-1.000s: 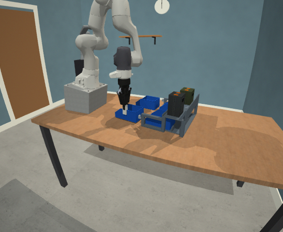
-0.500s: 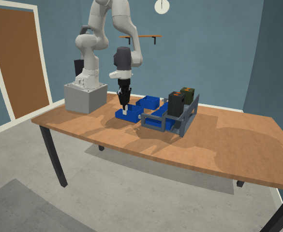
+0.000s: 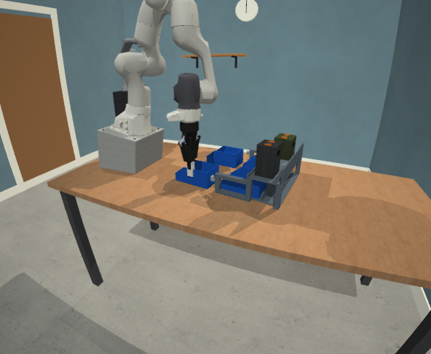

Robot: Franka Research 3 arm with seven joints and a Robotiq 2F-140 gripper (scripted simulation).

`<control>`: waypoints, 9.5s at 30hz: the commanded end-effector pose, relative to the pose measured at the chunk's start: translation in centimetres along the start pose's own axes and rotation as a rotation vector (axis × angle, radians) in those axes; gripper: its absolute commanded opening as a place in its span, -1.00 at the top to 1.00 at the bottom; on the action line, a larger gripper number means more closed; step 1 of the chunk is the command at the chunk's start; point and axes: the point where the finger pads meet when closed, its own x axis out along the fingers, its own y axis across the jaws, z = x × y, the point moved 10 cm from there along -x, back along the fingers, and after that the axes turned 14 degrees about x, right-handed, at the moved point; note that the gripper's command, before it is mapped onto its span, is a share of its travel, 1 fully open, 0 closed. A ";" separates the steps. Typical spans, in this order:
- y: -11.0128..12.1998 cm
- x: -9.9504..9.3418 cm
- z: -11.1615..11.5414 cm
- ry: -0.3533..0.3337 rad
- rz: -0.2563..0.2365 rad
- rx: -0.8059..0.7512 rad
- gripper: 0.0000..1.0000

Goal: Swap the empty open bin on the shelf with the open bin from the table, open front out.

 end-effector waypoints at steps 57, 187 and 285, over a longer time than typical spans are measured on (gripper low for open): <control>-0.1 -0.7 0.2 -0.008 -0.002 -0.003 0.69; 16.6 -10.7 1.0 -0.027 -0.032 -0.002 1.00; 35.0 -5.5 -8.6 -0.008 -0.002 -0.010 0.69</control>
